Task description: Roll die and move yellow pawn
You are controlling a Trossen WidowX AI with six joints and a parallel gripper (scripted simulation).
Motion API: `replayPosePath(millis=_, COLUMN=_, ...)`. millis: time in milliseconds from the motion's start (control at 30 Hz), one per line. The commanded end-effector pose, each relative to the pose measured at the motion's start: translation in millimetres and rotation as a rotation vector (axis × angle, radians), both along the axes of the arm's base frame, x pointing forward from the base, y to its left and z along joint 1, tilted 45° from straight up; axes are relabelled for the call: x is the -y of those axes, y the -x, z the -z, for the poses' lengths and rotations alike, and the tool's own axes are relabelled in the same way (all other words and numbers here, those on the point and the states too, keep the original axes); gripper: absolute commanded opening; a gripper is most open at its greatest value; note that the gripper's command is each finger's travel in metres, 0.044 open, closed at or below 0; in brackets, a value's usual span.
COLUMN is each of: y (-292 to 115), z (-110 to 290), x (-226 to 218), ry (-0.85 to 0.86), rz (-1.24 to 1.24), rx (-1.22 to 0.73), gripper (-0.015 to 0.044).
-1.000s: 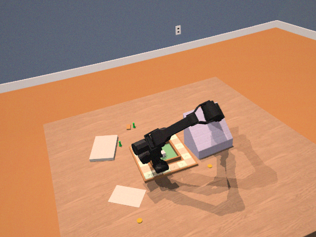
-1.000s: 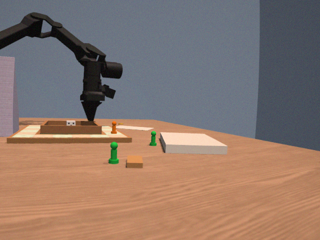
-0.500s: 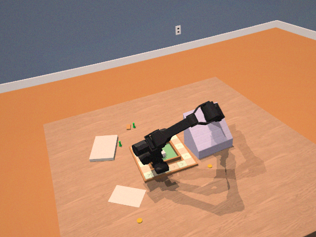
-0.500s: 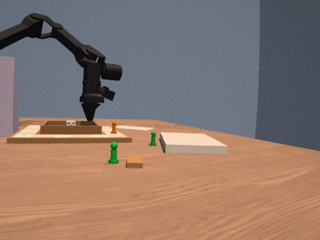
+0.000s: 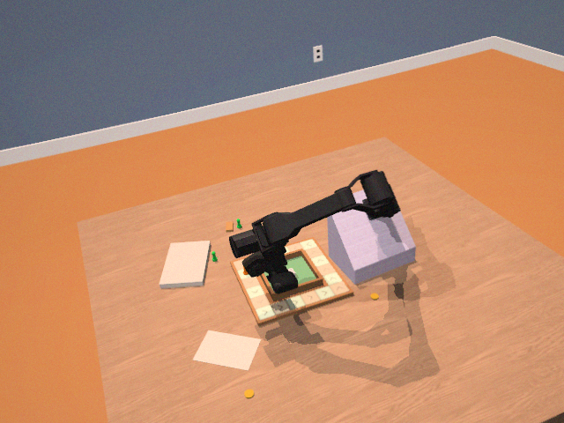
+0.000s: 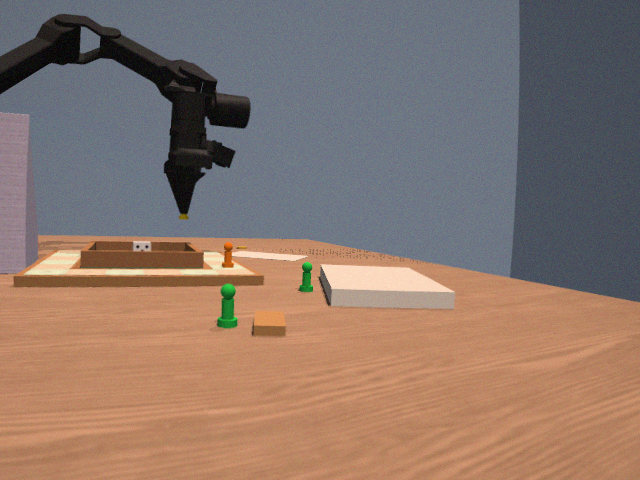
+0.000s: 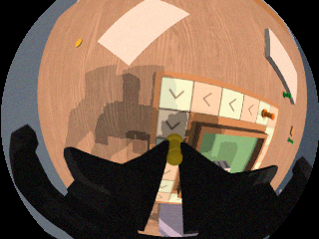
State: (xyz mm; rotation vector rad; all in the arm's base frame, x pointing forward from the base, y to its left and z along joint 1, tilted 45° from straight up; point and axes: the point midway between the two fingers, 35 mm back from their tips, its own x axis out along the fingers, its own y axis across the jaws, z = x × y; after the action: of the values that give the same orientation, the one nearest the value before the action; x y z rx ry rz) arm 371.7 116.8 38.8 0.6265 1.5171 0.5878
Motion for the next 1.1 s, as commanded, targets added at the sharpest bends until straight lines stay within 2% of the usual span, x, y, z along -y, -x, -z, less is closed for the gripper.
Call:
replayPosePath(millis=0, y=0, z=-19, x=18, ry=0.004, rz=-0.006, rx=0.007, gripper=0.0)
replayPosePath(millis=233, y=6, z=-50, x=46, ry=-0.001, rz=-0.006, rx=0.006, gripper=0.0)
replayPosePath(millis=1067, y=75, z=-38, x=14, ry=0.002, rz=-0.006, rx=0.003, gripper=0.0)
